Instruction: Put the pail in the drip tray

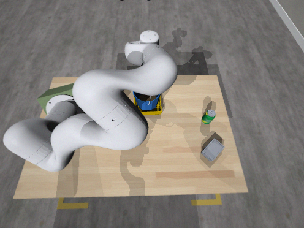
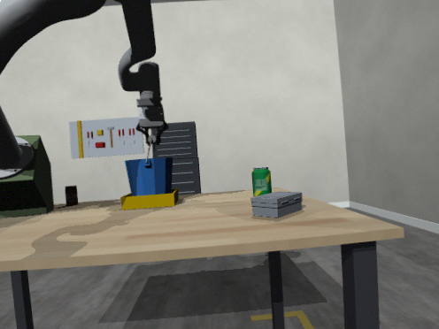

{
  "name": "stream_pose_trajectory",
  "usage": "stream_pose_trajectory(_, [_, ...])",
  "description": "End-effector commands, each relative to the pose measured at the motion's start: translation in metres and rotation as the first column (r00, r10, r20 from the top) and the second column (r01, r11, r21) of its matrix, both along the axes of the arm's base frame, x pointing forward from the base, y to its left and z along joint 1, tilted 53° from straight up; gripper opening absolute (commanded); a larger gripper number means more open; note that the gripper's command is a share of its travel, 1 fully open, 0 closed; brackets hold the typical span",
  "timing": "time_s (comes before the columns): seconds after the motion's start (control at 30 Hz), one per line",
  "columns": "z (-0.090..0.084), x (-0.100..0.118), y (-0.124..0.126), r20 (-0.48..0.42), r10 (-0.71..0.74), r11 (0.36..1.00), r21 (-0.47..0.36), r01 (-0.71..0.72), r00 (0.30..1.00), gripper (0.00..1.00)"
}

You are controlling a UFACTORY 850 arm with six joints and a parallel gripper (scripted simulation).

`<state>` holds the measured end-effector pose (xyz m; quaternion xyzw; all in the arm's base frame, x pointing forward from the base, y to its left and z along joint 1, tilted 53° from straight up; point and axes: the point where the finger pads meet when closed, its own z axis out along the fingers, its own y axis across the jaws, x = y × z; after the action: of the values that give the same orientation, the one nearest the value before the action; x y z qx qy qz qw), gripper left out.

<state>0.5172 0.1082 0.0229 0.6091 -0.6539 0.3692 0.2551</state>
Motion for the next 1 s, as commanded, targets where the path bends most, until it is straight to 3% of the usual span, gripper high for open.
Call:
stream_pose_trajectory(0.0, [-0.0023,0.0011,-0.0028,0.001,0.001,1.0,0.001,-0.001,1.0,0.0])
stream_pose_trajectory(0.97, [-0.009,0.0024,-0.0116,0.001,0.001,1.0,0.001,-0.001,1.0,0.0])
